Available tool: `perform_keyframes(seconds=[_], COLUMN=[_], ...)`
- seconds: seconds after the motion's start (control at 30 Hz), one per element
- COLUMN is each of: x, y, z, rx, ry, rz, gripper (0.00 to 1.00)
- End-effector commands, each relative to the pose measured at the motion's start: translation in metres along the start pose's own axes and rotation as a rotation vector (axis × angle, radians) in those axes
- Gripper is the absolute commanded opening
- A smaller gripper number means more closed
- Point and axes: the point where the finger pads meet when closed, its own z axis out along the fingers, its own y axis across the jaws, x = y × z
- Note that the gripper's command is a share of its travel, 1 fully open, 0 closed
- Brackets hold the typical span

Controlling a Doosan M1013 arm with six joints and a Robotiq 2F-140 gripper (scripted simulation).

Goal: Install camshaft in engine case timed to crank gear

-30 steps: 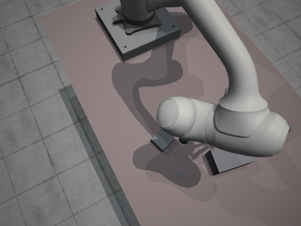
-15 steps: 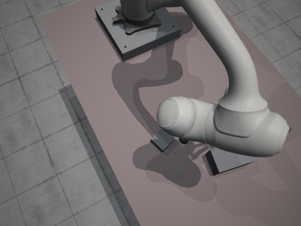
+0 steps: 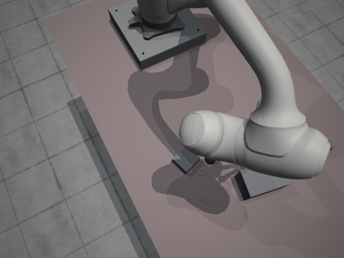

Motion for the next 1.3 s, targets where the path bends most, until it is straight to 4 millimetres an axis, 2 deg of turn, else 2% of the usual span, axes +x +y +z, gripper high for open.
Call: perform_keyframes(seconds=[0.0, 0.9, 1.27], x=[0.0, 0.0, 0.0], y=[0.0, 0.0, 0.0], z=[0.0, -0.001, -0.015], rx=[0.0, 0.0, 0.0], ry=[0.0, 0.0, 0.0], rz=[0.0, 0.0, 0.0], gripper=[0.19, 0.19, 0.19])
